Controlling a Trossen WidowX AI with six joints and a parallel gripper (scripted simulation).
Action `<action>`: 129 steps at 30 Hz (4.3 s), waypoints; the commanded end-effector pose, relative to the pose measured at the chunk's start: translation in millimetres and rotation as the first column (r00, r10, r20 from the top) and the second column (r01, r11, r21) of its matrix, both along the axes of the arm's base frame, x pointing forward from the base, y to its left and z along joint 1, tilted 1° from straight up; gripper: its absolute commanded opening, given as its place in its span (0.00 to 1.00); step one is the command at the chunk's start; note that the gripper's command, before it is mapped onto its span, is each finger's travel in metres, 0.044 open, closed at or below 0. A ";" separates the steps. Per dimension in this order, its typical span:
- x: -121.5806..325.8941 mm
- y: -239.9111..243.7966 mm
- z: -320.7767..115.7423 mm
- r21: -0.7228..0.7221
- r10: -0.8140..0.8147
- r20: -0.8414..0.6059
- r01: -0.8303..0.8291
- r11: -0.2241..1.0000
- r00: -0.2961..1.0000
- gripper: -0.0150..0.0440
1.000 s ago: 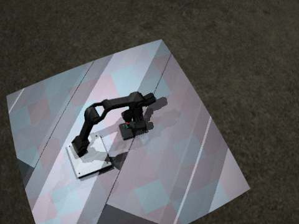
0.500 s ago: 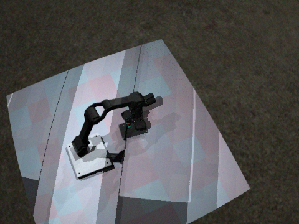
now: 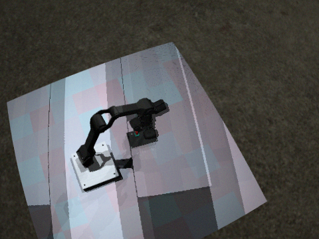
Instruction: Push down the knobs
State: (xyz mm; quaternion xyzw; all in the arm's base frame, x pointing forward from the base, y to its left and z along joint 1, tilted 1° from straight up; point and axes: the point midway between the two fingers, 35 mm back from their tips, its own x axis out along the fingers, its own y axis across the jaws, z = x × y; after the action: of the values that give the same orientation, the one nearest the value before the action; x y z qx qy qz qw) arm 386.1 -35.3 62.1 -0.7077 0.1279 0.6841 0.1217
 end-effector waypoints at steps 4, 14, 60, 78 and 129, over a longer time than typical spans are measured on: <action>-0.1 -0.9 -6.3 -0.003 0.002 -0.008 -0.002 1.000 1.000 0.25; 0.0 -0.9 -7.0 -0.003 0.002 -0.008 -0.002 1.000 1.000 0.25; 0.0 -0.9 -9.3 -0.003 0.002 -0.008 -0.002 1.000 1.000 0.25; 0.0 -0.9 -10.0 -0.003 0.002 -0.008 -0.002 1.000 1.000 0.25; -176.1 10.2 27.8 -0.003 0.002 -0.021 -0.003 1.000 1.000 1.00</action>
State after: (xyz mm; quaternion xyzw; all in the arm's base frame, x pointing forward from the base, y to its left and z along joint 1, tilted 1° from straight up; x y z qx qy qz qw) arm 212.8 -24.6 92.0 -0.7025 0.1286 0.6895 0.1211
